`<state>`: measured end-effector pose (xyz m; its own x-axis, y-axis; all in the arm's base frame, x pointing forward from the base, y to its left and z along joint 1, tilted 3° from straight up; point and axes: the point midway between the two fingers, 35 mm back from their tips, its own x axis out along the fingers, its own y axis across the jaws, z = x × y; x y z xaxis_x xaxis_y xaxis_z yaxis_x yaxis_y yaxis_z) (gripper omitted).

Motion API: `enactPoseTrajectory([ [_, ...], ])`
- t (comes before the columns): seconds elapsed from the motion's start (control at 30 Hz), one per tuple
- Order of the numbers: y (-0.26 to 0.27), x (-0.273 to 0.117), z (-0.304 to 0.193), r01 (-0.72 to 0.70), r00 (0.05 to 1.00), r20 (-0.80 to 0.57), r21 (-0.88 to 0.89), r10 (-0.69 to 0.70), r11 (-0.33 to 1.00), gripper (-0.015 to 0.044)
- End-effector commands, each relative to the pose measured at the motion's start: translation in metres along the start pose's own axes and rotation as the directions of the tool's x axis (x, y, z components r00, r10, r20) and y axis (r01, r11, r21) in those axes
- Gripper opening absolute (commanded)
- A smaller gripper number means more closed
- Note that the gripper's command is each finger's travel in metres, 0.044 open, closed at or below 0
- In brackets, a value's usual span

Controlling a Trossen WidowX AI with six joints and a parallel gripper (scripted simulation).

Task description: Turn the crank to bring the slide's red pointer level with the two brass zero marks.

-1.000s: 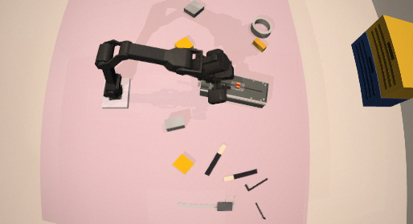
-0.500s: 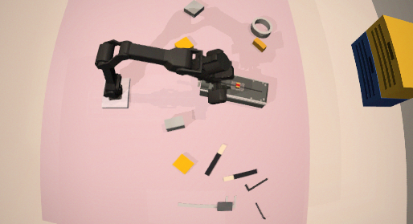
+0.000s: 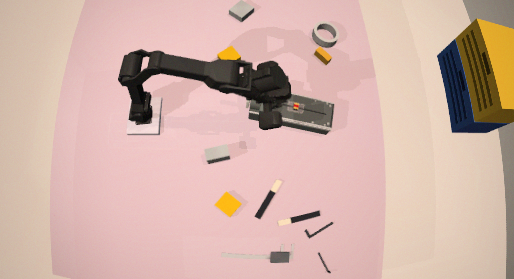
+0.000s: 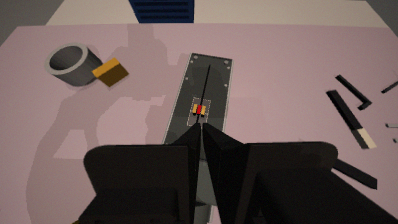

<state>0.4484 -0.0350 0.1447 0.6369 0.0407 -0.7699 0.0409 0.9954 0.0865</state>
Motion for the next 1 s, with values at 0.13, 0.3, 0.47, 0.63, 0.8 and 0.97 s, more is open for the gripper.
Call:
enactPoseTrajectory([
  [0.13,0.0000,0.0000,0.0000,0.000,1.000,0.000,0.000,0.000,1.000,0.0000],
  [0.3,0.0000,0.0000,0.0000,0.000,1.000,0.000,0.000,0.000,1.000,0.0000],
  [0.47,0.0000,0.0000,0.0000,0.000,1.000,0.000,0.000,0.000,1.000,0.0026],
  [0.63,0.0000,0.0000,0.0000,0.000,1.000,0.000,0.000,0.000,1.000,0.0157],
  [0.8,0.0000,0.0000,0.0000,0.000,1.000,0.000,0.000,0.000,1.000,0.0289],
  [0.97,0.0000,0.0000,0.0000,0.000,1.000,0.000,0.000,0.000,1.000,0.0420],
])
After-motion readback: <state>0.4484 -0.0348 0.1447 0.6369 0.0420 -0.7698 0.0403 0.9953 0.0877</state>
